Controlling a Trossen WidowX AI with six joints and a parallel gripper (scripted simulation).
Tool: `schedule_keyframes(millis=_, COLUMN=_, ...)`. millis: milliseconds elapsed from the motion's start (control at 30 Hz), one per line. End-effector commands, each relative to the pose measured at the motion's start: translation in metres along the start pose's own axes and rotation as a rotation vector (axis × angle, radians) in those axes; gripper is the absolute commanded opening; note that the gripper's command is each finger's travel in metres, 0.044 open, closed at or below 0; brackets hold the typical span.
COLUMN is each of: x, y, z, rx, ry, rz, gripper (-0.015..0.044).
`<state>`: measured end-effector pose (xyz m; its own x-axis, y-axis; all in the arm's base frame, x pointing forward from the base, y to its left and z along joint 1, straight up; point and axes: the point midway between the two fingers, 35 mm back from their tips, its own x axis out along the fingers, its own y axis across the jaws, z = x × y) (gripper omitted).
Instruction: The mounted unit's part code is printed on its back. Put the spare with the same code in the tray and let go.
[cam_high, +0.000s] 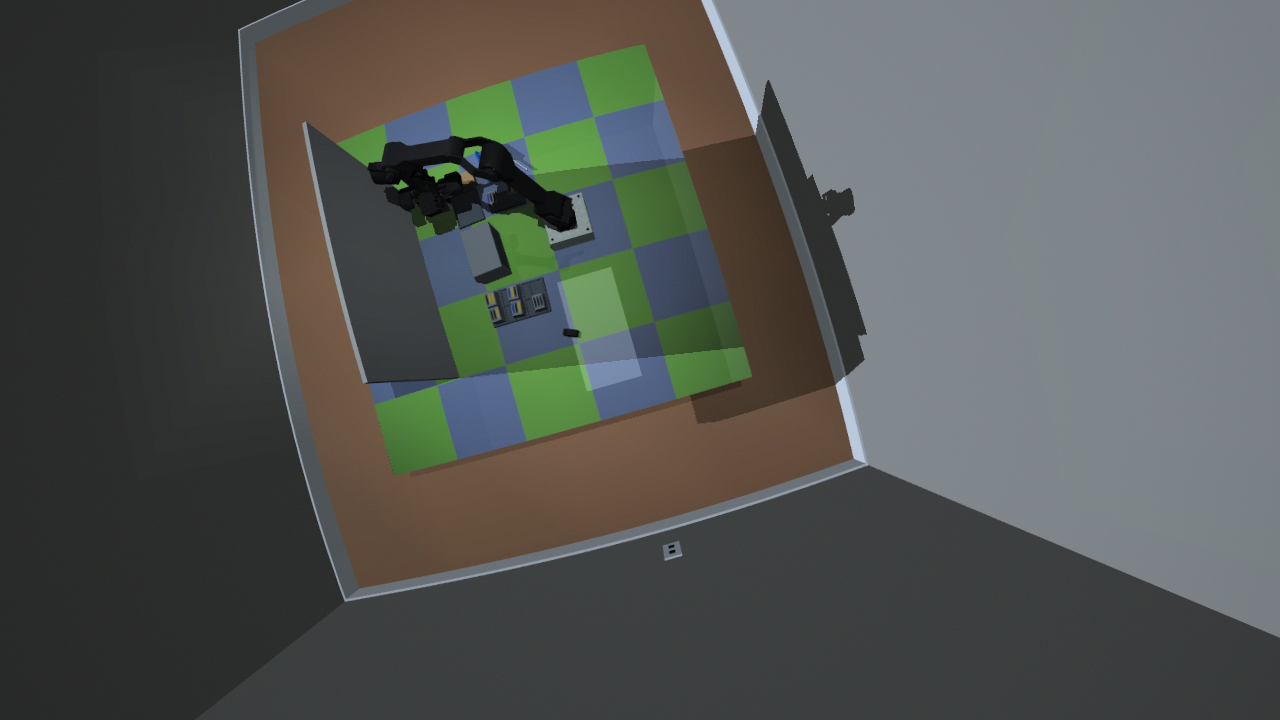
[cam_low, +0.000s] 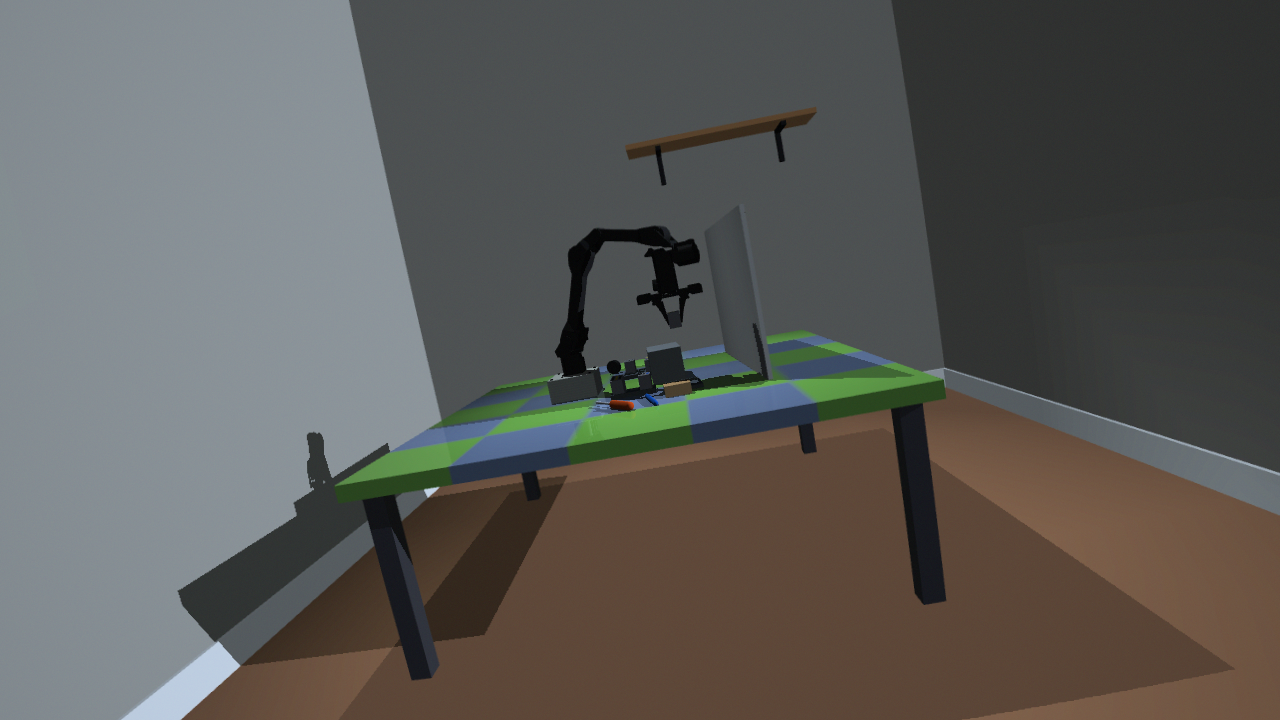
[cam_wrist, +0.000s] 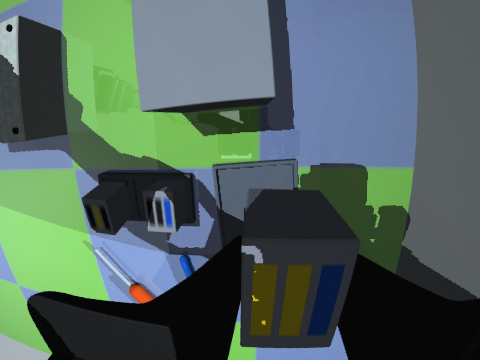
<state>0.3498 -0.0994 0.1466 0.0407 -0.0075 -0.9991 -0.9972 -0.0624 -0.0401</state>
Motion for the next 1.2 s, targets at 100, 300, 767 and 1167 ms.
schedule_keyframes(millis=100, x=0.002, y=0.003, z=-0.043, rx=-0.013, ry=0.005, rz=0.011, gripper=0.0)
schedule_keyframes(millis=300, x=0.003, y=0.007, z=-0.059, rx=-0.017, ry=0.004, rz=0.015, gripper=0.0)
schedule_keyframes(millis=767, x=0.015, y=0.005, z=-0.06, rx=-0.017, ry=0.004, rz=0.015, gripper=0.0)
schedule_keyframes(millis=1167, x=0.026, y=0.003, z=-0.061, rx=-0.017, ry=0.004, rz=0.015, gripper=0.0)
